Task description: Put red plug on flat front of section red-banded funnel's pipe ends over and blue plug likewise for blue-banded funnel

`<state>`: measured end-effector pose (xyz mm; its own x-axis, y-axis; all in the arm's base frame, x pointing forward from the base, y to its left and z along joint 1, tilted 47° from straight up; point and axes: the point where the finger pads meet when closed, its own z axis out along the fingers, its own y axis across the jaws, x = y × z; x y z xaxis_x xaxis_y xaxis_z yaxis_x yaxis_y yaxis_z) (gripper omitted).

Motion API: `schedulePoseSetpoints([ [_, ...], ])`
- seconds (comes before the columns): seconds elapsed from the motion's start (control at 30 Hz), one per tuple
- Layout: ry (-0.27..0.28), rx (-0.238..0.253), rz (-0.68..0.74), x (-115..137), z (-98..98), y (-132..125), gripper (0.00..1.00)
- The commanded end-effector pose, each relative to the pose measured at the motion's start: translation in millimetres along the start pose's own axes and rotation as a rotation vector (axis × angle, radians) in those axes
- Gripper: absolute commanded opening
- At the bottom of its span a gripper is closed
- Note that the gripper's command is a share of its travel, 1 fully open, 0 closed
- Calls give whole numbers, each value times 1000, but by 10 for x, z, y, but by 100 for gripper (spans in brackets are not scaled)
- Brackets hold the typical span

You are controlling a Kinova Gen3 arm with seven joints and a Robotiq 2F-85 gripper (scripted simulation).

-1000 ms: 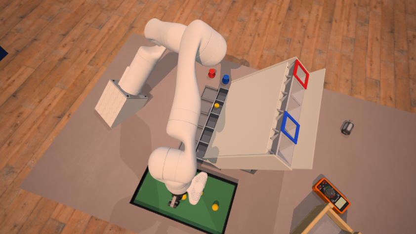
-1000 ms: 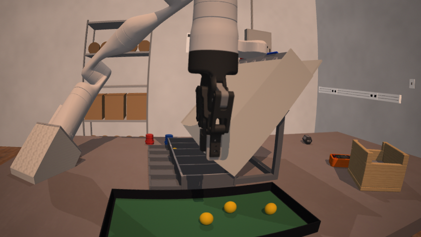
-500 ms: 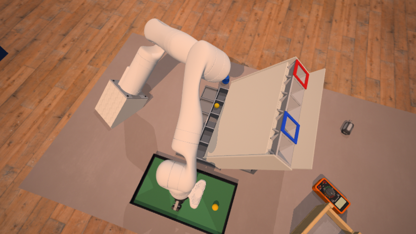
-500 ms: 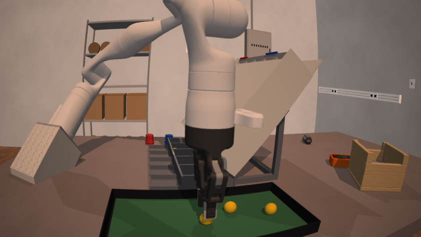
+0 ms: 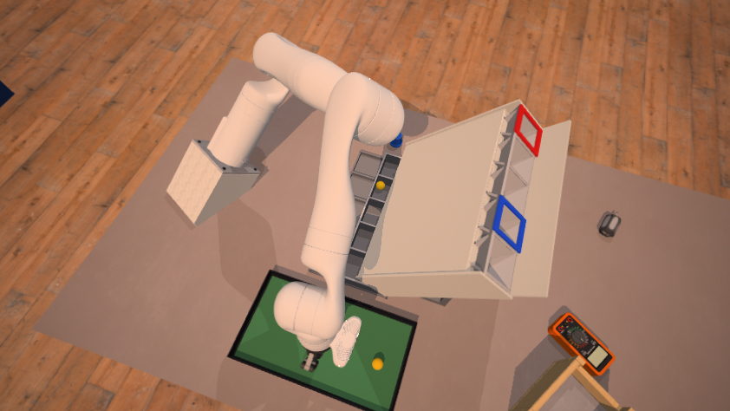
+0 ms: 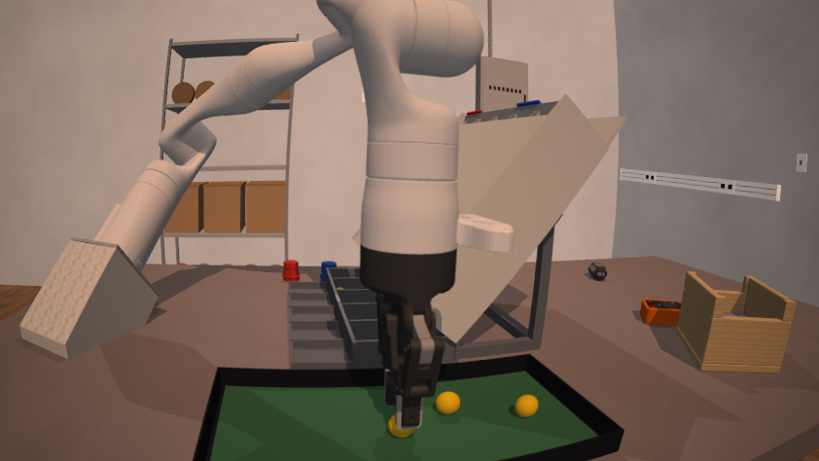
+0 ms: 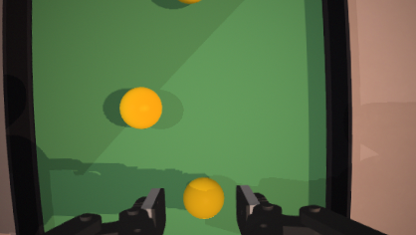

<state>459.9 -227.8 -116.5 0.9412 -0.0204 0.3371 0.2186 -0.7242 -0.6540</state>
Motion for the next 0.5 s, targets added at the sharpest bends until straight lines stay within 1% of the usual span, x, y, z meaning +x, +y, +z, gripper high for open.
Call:
schedulePoseSetpoints([
  [0.0, 1, -2, 0, 3, -13, 6, 50],
  [0.1, 1, -2, 0, 3, -13, 6, 50],
  [0.13, 1, -2, 0, 5, 67, 6, 50],
  [0.47, 1, -2, 0, 5, 67, 6, 50],
])
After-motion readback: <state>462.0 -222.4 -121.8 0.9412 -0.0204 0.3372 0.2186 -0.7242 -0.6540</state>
